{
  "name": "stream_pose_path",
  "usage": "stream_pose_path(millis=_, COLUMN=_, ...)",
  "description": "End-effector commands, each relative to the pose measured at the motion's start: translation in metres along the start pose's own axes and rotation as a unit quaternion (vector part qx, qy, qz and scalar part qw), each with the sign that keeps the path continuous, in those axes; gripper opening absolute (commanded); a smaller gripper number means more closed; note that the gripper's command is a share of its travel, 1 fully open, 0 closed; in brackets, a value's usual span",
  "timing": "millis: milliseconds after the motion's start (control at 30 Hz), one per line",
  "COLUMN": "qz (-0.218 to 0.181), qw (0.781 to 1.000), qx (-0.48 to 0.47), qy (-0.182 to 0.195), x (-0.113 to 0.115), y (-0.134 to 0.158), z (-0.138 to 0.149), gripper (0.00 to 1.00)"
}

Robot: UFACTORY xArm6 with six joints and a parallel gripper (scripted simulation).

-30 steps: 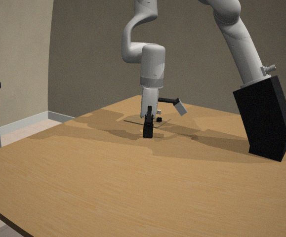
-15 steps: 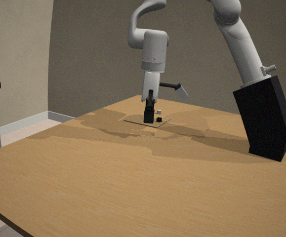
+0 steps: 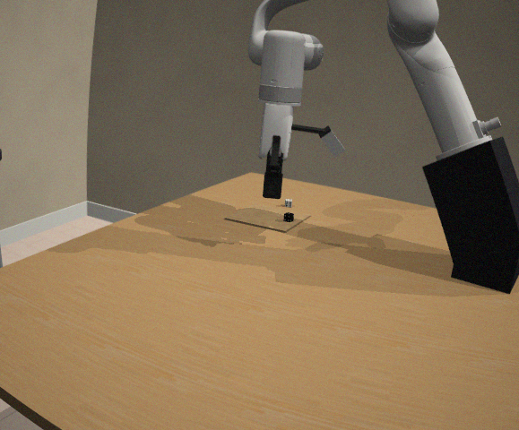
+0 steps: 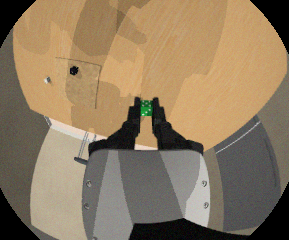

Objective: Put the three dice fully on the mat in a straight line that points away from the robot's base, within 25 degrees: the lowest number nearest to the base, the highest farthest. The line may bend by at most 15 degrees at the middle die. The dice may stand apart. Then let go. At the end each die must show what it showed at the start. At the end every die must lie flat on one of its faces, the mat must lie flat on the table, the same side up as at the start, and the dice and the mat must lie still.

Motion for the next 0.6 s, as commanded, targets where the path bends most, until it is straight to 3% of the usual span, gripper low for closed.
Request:
stream_pose_path(millis=0, qz=0.006, qw=1.000, qx=0.001, qy=0.000, x=0.003, y=0.002, z=0.000, gripper=0.11)
stream_pose_path(millis=300, qz=0.011, qw=1.000, qx=-0.010, qy=0.002, x=0.002, y=0.003, z=-0.007, gripper=0.11)
stream_pose_path(millis=500, qz=0.033, qw=0.994, qx=-0.103, qy=0.019, x=0.000, y=0.005, z=-0.066, gripper=0.11)
stream_pose_path(millis=567, qz=0.033, qw=0.994, qx=-0.103, qy=0.019, x=0.000, y=0.005, z=-0.066, gripper=0.11)
Point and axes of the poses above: the point where the finger pads meet when closed, its own x axis back along the fingers, its own z axis across the jaws, y = z × x, the point moved 9 cm from there along x, back along the fingers, and after that the axes turned 9 degrees about x, right-handed, at the moved point
